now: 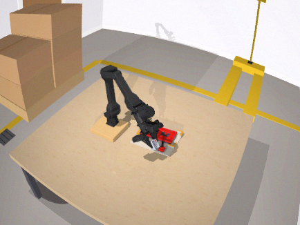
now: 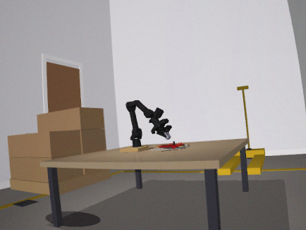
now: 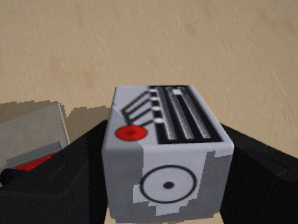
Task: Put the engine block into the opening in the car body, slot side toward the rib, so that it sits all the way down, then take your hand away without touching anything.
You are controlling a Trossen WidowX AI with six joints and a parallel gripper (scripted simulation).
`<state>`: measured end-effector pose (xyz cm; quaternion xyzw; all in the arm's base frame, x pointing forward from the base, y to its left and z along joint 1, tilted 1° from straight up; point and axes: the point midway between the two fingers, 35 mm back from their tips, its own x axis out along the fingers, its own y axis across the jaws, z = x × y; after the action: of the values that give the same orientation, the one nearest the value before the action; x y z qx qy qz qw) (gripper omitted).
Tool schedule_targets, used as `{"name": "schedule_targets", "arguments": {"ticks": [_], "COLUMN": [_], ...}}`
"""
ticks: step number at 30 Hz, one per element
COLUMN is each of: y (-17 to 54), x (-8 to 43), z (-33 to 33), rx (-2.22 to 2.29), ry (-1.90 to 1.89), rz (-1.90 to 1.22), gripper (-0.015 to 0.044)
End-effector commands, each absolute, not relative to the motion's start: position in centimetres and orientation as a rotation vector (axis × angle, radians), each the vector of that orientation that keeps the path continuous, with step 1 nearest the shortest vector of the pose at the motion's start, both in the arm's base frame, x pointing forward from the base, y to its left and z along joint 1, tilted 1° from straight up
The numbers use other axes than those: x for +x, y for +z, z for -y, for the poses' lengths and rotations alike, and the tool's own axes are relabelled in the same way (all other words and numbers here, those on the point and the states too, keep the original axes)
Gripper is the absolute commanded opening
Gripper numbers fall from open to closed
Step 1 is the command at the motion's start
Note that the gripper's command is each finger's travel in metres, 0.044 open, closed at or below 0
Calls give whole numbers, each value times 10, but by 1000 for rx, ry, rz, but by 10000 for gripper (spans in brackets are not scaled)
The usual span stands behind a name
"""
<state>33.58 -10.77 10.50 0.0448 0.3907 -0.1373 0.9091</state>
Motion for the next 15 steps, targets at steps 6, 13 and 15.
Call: {"name": "schedule_targets", "arguments": {"ticks": [6,13,15], "y": [87,73,70], "x": [336,336,336], "z": [107,108,108], "rx": [89,89,89], "ry": [-276,-276,-276], "rz": [-806,-807,-807], "gripper": [0,0,0]}}
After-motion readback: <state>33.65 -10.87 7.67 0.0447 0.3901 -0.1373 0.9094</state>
